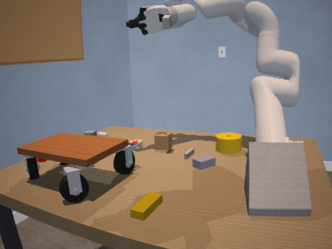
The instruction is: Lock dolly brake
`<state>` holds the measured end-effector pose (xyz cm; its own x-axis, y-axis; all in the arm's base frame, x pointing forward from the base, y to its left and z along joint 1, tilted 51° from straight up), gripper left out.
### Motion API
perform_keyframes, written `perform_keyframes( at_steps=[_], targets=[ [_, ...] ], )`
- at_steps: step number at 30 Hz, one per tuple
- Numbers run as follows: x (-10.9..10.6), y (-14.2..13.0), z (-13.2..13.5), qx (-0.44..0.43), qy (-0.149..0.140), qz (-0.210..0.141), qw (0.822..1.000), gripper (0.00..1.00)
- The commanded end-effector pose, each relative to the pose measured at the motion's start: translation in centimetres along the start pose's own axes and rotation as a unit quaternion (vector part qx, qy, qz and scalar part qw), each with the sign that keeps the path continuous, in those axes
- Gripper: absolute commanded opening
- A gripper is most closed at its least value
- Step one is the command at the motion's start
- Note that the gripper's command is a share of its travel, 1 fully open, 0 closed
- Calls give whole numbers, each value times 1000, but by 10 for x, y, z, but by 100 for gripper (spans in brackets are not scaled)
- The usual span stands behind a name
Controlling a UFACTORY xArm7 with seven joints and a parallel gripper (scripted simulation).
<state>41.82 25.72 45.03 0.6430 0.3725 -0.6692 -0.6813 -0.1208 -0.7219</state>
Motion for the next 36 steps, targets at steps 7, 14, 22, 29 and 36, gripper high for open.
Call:
perform_keyframes(
  at_steps=[7, 14, 22, 29, 36],
  targets=[
    [3, -1, 3, -1, 12, 17, 1000, 0],
    [3, -1, 3, -1, 12, 17, 1000, 0],
    [51, 48, -9, -37, 127, 107, 985, 0],
    [51, 48, -9, -37, 127, 107, 985, 0],
    [92, 97, -38, -59, 245, 191, 949, 0]
  ],
)
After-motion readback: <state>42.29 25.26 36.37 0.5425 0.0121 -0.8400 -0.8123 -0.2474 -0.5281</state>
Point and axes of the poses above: the point where the finger pads meet when closed, its own x axis out along the fingers, its own z axis across the jaws, y = z × x, the point moved 3 cm from there along -x, back along the fingers, and after that the axes turned 11 degrees about -x, right-handed, at the moved point
